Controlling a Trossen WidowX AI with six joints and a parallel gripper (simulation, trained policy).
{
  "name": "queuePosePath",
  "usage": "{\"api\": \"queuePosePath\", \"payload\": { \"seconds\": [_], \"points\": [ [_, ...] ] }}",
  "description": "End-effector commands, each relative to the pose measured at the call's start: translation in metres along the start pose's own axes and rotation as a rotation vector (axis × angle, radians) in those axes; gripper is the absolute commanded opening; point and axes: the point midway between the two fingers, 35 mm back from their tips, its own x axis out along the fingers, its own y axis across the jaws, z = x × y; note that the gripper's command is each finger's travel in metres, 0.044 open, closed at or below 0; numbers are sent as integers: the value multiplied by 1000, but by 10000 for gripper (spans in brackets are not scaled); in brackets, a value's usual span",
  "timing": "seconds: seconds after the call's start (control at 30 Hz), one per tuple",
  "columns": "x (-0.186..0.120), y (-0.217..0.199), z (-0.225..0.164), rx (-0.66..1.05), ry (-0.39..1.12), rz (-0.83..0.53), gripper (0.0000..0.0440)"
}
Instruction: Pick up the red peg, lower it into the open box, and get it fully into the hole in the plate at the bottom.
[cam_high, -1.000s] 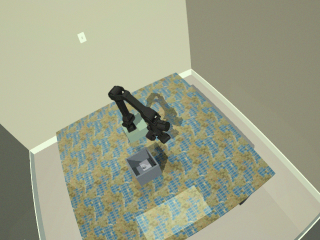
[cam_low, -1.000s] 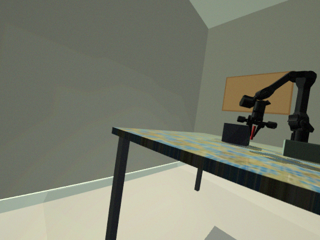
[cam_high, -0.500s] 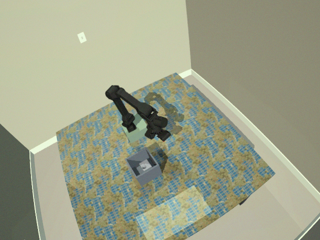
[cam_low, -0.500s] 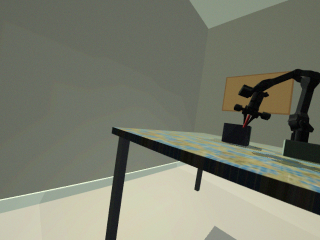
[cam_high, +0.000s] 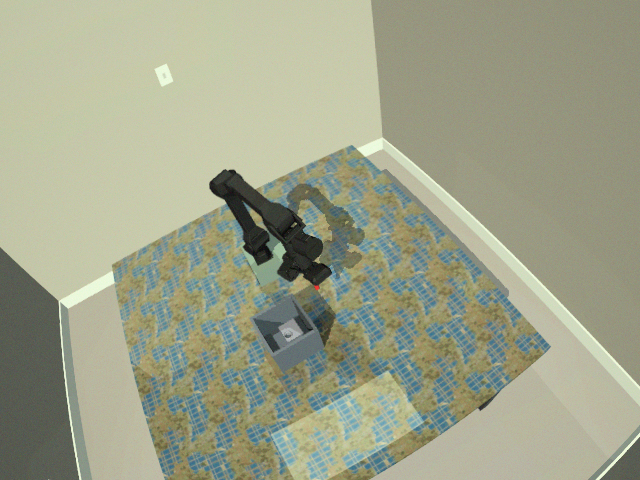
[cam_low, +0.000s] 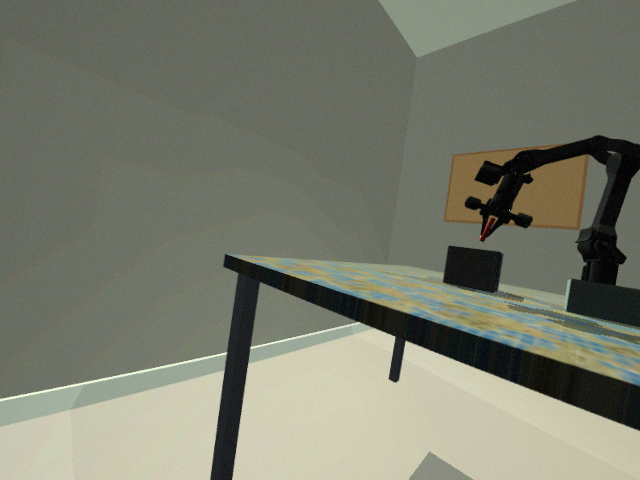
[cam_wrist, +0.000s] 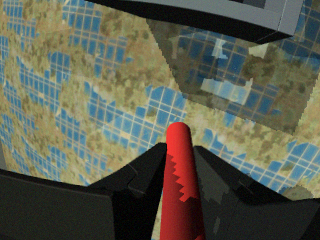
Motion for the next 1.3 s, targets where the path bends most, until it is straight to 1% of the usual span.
{"api": "queuePosePath", "payload": {
  "seconds": [0.0, 0.63, 1.27],
  "points": [
    [-5, 5, 13, 0, -26, 6, 0],
    [-6, 4, 72, 19, -100, -57, 0],
    [8, 1, 113, 19, -106, -132, 0]
  ]
}}
